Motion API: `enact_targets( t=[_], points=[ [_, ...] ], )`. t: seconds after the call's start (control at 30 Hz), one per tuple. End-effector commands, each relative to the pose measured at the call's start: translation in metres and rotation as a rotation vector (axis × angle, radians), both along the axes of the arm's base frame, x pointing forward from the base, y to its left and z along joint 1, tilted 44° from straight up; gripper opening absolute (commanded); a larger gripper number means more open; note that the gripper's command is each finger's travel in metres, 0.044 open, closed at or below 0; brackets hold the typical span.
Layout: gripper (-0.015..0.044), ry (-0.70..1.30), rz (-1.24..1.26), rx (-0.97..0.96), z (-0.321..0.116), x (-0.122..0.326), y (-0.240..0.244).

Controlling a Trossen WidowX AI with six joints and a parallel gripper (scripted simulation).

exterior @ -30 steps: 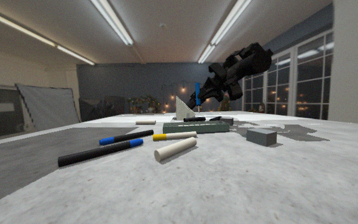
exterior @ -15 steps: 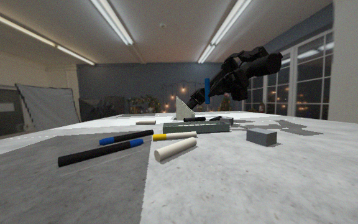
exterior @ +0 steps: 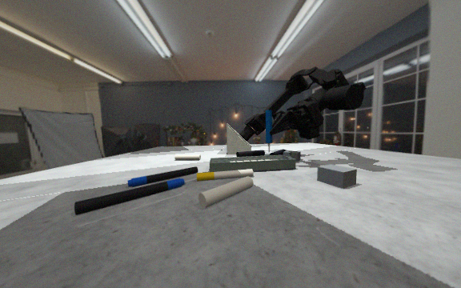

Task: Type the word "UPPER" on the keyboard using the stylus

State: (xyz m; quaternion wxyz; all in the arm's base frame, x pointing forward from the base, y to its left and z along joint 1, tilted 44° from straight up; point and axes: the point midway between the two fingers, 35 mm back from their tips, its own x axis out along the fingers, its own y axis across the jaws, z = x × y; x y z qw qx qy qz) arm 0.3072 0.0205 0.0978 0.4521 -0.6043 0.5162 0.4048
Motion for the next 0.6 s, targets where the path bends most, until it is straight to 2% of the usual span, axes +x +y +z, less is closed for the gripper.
enact_targets(
  t=[0.0,0.13,0.23,0.57],
  points=[
    [0.0,0.004,-0.008,-0.005,-0.0068,-0.0005,0.0026],
    [0.0,0.004,-0.008,-0.005,-0.0068,-0.0005,0.0026],
    [0.0079,0.004,-0.008,-0.005,-0.0092,-0.0004,0.003],
    [0.0081,0.004,-0.008,-0.005,-0.0109,-0.0002,0.0047]
  ],
)
